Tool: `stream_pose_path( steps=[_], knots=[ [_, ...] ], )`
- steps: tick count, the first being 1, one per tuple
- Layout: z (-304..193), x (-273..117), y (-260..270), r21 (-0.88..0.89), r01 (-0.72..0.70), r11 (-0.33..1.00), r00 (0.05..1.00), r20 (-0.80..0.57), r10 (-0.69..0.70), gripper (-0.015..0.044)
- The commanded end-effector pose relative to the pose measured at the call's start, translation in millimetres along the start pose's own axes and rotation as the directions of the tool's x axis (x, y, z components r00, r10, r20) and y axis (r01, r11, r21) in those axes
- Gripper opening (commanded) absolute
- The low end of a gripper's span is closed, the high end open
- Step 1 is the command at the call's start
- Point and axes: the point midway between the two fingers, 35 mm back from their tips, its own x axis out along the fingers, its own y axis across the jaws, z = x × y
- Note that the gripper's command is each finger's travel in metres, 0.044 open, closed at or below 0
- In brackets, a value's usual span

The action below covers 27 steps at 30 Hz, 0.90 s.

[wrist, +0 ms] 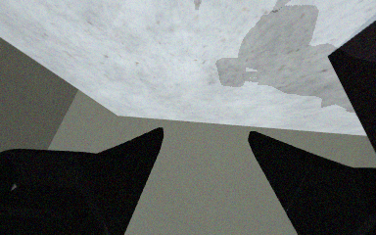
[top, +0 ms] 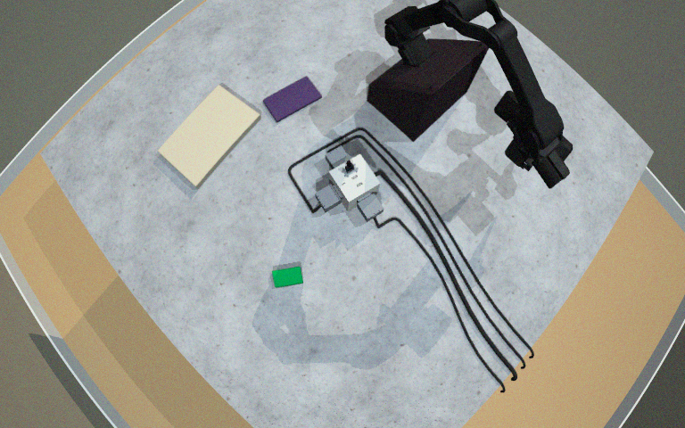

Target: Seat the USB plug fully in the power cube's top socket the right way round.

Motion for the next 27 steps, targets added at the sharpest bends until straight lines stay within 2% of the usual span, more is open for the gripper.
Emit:
stream_pose_path(
  steps=[1, 3, 6, 13, 20, 27],
  knots=[
    [0.9, -1.5, -0.3, 0.006, -0.002, 1.0, 1.0, 0.003, 0.002, 0.0426],
    [8.0, -13.8, -2.5, 0.059, -0.024, 0.998, 0.999, 0.031, 0.022, 0.044],
    [33.4, -53.0, -13.1, 0.226, -0.108, 0.968, 0.989, 0.127, 0.081, 0.044],
    [104.6, -141.0, -61.6, 0.58, -0.367, 0.728, 0.915, 0.365, 0.171, 0.044],
    [168.4, -204.3, -135.7, 0.758, -0.583, 0.291, 0.809, 0.573, 0.127, 0.044],
    [217.1, -248.9, -231.3, 0.676, -0.705, -0.217, 0.696, 0.718, -0.024, 0.044]
  ],
)
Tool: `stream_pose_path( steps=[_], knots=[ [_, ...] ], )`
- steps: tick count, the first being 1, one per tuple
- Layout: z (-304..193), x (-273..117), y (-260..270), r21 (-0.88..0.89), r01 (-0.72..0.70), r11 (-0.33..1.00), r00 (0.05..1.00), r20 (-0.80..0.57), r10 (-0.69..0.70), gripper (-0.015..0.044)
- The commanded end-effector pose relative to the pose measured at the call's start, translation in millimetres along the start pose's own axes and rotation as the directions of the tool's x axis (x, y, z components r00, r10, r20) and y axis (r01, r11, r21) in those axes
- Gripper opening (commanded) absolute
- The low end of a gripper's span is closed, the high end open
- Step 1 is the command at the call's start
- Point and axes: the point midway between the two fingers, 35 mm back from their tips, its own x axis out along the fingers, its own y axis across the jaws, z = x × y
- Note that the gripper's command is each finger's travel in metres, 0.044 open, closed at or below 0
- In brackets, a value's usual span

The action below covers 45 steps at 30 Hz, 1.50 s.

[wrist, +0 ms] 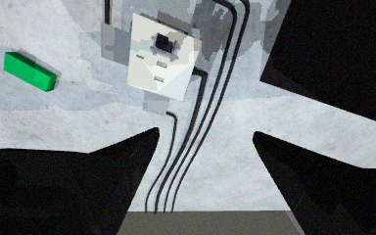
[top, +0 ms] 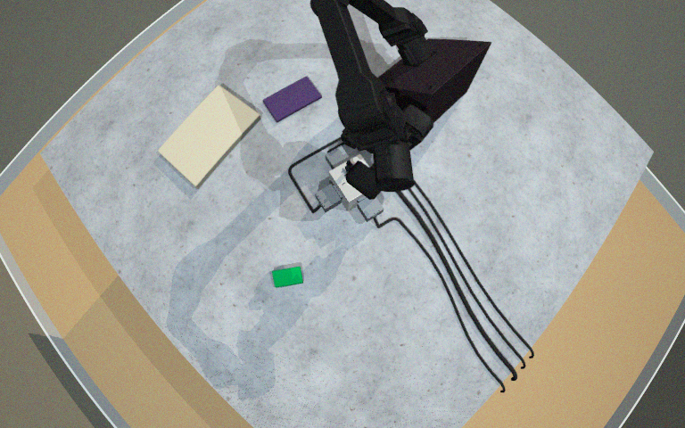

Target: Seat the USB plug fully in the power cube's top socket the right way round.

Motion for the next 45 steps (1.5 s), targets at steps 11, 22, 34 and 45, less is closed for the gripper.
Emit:
stream_pose_path(
  steps=[11, 22, 34, 45],
  knots=[
    [73.6, -4.3, 36.1, 0.321, -0.135, 0.937, 0.987, 0.131, 0.098, 0.044],
    [74.3, 0.7, 36.6, 0.321, -0.135, 0.937, 0.987, 0.131, 0.098, 0.044],
    [76.2, 12.6, 38.1, 0.321, -0.136, 0.937, 0.986, 0.131, 0.098, 0.044],
    [77.8, 23.3, 39.1, 0.321, -0.136, 0.937, 0.986, 0.132, 0.098, 0.044]
  ],
)
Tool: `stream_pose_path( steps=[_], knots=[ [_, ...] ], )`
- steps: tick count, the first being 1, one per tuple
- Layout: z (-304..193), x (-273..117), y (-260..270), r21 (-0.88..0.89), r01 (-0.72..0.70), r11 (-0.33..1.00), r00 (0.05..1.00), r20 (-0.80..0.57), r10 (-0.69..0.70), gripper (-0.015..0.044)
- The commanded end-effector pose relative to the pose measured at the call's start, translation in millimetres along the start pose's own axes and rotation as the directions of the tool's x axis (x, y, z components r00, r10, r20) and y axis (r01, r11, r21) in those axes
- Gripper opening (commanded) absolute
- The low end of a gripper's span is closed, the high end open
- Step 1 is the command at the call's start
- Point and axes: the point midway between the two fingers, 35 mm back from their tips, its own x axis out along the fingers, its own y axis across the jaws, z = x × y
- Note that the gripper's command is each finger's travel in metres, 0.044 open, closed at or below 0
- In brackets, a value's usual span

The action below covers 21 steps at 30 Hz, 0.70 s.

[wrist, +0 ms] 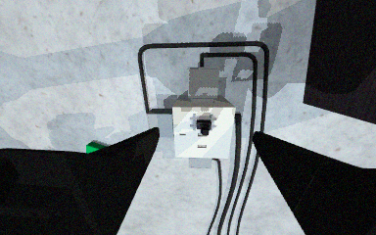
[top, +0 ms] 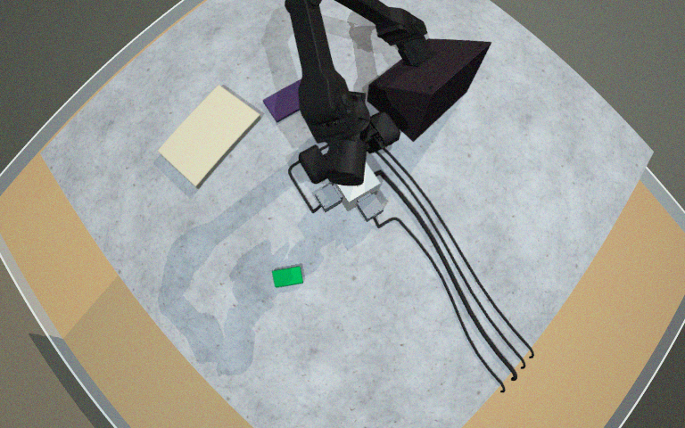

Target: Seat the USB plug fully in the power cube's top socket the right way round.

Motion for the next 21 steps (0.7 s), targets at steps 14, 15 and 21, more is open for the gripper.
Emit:
stream_pose_path(
  steps=[14, 15, 21],
  knots=[
    [0.5, 5.1, -0.2, 0.0, 0.002, 1.0, 1.0, 0.002, -0.002, 0.0256],
    [0.5, 5.1, -0.2, 0.0, 0.002, 1.0, 1.0, 0.002, -0.002, 0.023],
    [0.5, 5.1, -0.2, 0.0, 0.002, 1.0, 1.0, 0.002, -0.002, 0.0072]
  ],
)
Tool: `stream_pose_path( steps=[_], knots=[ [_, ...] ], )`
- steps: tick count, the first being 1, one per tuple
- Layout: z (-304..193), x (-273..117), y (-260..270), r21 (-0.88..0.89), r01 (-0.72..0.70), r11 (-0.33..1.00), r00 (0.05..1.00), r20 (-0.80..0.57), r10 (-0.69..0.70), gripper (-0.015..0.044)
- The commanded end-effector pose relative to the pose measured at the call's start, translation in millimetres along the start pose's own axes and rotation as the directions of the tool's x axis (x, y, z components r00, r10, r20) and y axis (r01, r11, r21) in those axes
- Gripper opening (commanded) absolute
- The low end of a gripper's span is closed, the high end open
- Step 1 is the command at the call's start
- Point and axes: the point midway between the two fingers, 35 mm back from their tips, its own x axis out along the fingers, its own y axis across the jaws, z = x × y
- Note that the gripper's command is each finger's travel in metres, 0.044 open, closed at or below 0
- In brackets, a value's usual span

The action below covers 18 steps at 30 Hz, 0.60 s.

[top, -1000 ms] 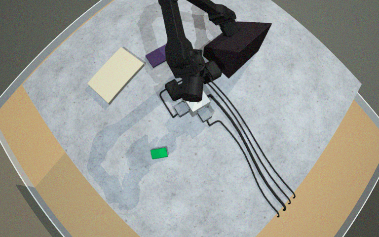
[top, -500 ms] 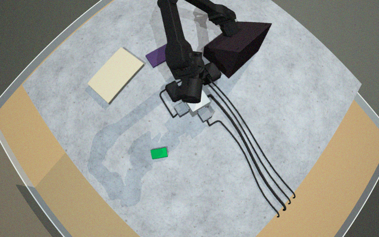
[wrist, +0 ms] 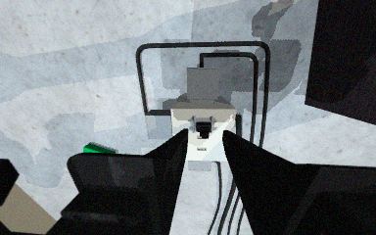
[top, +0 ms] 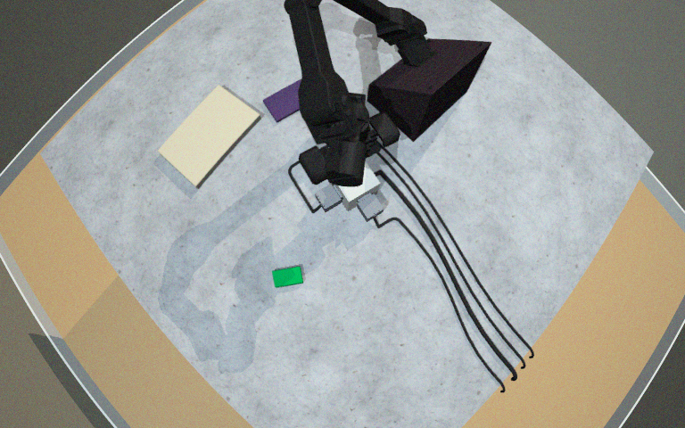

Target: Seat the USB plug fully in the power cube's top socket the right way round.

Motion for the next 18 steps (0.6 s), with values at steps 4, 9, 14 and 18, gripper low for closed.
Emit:
stream_pose_path(
  steps=[4, 9, 14, 18],
  knots=[
    [0.0, -0.2, 0.3, 0.001, -0.001, 1.0, 1.0, 0.0, 0.001, 0.0],
    [0.0, -0.2, 0.3, 0.001, -0.001, 1.0, 1.0, 0.0, 0.001, 0.0],
    [0.0, -0.2, 0.3, 0.001, -0.001, 1.0, 1.0, 0.0, 0.001, 0.0],
    [0.0, -0.2, 0.3, 0.001, -0.001, 1.0, 1.0, 0.0, 0.001, 0.0]
  ],
)
